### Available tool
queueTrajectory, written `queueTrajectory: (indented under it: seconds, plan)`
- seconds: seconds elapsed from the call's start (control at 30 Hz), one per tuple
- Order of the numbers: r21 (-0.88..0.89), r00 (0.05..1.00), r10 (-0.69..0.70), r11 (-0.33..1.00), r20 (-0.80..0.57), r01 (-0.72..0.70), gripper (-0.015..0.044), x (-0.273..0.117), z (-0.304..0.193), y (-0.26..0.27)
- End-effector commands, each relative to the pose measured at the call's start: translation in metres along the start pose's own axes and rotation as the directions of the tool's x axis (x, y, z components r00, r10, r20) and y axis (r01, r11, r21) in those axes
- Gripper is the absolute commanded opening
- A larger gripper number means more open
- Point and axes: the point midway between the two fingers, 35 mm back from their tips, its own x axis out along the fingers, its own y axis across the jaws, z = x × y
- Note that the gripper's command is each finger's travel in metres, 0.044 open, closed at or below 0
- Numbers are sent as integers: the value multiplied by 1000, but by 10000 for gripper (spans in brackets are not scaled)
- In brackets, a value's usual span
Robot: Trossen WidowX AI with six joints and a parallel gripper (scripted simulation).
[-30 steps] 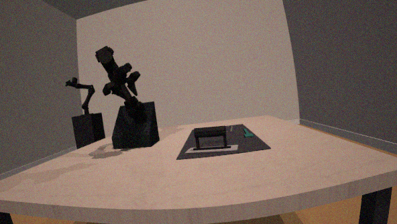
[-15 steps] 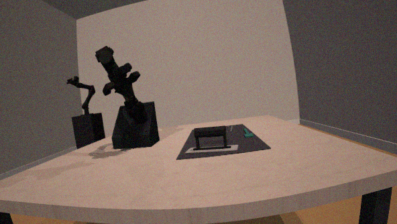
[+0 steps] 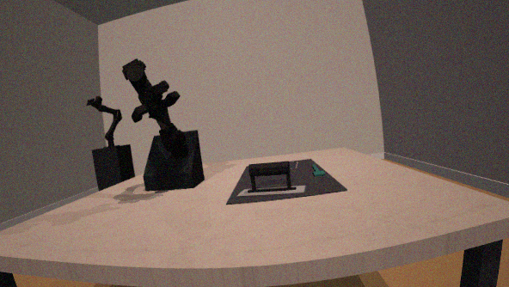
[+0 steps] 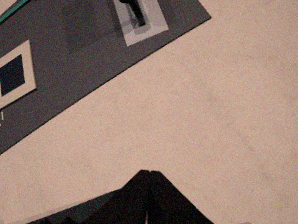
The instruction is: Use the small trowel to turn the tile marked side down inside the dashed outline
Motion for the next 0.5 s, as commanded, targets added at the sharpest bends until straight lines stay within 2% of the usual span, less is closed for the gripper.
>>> queueTrajectory:
  seconds: [0.0,0.1,0.47]
  plan:
    - [0,1000,0,1000,0,0,26,0,0,0]
    - [0,1000,0,1000,0,0,100,0,0,0]
    - [0,1000,0,1000,0,0,100,0,0,0]
